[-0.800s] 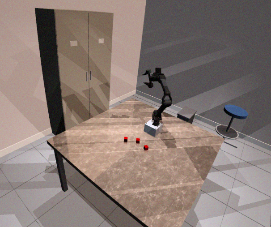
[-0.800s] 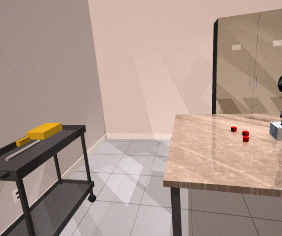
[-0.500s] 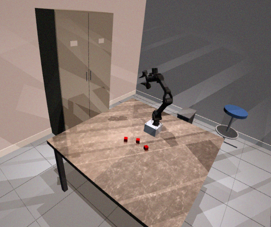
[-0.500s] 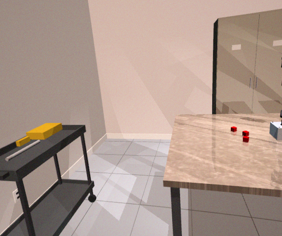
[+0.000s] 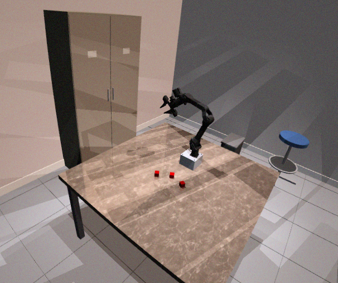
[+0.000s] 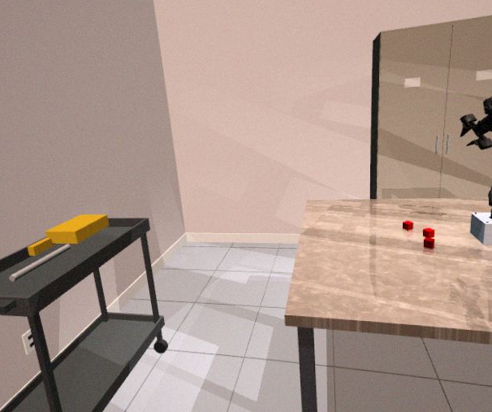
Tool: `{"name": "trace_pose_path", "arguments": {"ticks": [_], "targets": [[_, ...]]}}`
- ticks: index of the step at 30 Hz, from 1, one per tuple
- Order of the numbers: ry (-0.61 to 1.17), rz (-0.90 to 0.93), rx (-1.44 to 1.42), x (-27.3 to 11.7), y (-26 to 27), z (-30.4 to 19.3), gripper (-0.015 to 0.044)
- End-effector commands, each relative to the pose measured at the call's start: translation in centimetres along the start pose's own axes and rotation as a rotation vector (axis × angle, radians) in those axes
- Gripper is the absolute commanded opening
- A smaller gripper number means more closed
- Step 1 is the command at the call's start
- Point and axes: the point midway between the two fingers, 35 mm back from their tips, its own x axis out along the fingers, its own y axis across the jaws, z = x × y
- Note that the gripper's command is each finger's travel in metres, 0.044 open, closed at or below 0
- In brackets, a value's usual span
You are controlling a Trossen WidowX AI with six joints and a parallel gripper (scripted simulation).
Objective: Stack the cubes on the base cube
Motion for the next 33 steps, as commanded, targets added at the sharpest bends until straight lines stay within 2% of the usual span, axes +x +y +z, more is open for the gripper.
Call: {"name": "trace_pose_path", "arguments": {"ticks": [1, 17, 33], "targets": [[0.071, -0.060, -0.073, 2.5, -0.3, -2.1, 0.0265], [0.380, -0.289, -0.477, 10.6, -3.3, -14.9, 0.0265], [0.655, -0.473, -1.006, 12.8, -10.1, -29.1, 0.0265]]}}
